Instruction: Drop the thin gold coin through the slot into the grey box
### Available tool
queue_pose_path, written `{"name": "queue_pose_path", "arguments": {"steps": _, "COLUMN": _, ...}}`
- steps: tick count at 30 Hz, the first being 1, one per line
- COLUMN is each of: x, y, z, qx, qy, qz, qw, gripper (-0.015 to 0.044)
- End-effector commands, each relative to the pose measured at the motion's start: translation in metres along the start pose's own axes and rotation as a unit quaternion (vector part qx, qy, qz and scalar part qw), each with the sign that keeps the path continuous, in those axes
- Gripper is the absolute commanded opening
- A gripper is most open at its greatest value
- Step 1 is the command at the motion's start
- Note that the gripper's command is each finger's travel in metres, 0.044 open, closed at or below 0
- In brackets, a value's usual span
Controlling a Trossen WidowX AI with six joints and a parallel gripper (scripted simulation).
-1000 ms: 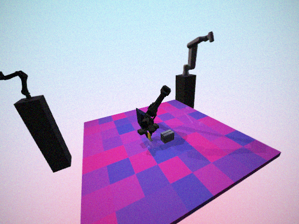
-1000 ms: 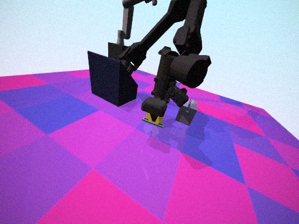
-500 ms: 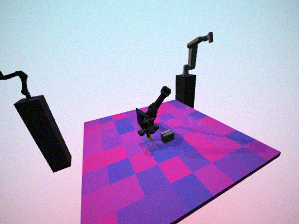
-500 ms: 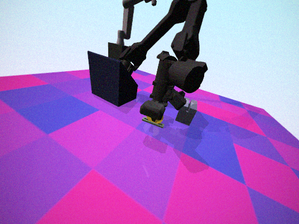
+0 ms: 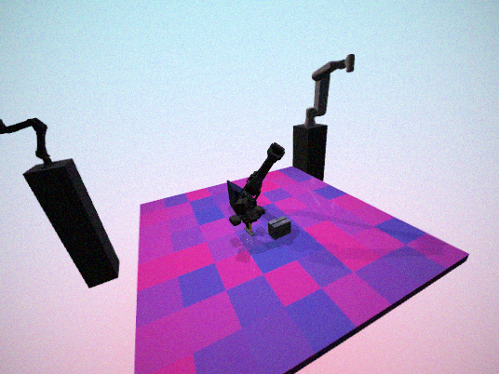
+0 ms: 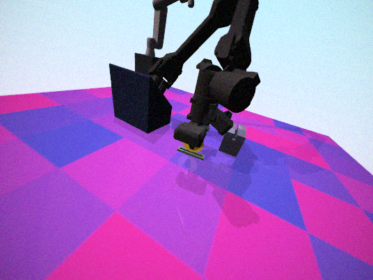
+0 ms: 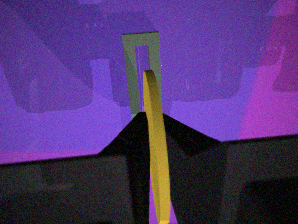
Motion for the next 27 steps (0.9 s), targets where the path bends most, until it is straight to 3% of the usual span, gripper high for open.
{"name": "queue_pose_path", "arguments": {"steps": 1, "x": 0.011, "y": -0.002, "z": -0.003, "qx": 0.005, "qy": 0.000, "qz": 0.006, "qw": 1.000, "gripper": 0.0000}}
{"name": "queue_pose_path", "arguments": {"steps": 27, "x": 0.076, "y": 0.000, "z": -0.001, "qx": 0.005, "qy": 0.000, "qz": 0.006, "qw": 1.000, "gripper": 0.0000}}
Point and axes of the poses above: the point midway between the two fingers, 35 mm back from their tips, its own x axis back along the fingers, its own y axis across the jaws, z = x × y, the point moved 3 cm from there along x, back along the fingers, and after that the axes turned 12 degrees about x, right-handed, at the moved point
